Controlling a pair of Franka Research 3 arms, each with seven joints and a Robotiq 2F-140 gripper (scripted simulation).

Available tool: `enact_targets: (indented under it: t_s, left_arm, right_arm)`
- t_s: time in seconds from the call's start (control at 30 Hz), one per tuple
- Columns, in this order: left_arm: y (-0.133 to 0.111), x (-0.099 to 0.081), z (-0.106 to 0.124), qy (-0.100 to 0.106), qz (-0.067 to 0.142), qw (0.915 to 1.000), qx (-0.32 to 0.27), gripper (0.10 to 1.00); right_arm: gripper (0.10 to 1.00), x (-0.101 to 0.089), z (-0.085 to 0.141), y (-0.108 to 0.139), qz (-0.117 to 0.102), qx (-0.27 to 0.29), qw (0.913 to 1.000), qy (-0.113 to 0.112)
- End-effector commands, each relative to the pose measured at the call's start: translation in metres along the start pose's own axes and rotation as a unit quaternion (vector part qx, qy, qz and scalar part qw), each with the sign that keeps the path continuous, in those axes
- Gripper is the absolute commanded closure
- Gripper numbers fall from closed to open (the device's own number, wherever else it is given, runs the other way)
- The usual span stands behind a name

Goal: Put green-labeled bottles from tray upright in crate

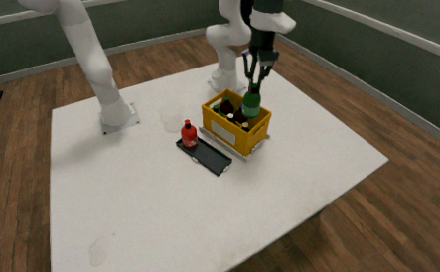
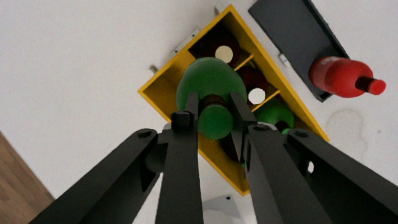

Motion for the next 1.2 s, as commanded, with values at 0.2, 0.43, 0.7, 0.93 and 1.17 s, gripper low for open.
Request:
enact_targets:
  t_s: [0.2,0.43,0.7,0.93,1.17]
  left_arm:
    - [-0.007,-0.006,-0.014,0.003,0.009,0.9999,0.011,0.999]
    - [-0.015,-0.006,-0.023,0.003,0.009,0.9999,0.011,0.999]
    - [-0.020,-0.006,-0.030,0.003,0.009,0.9999,0.011,0.999]
    - [-0.023,-0.006,-0.034,0.003,0.009,0.9999,0.011,0.999]
    - [-0.026,-0.006,-0.036,0.003,0.009,0.9999,0.011,0.999]
  right_arm:
    - [0.098,0.000,0.000,0.001,0.000,-0.002,1.0000,0.002]
    - [0.098,0.000,0.000,0.001,0.000,-0.002,1.0000,0.002]
    - [0.098,0.000,0.000,0.001,0.000,-0.002,1.0000,0.002]
    - [0.098,0.000,0.000,0.001,0.000,-0.002,1.0000,0.002]
    - [0.098,0.000,0.000,0.001,0.000,-0.002,1.0000,0.002]
Point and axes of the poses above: on each arm, the point where the finger pads meet when closed, its own x axis out along the fingers, its own z axis across the jaws, y = z × x, the point moved 6 cm from there along -x, back along the fingers, and after that the axes turned 5 degrees about x, right-handed, at the moved point
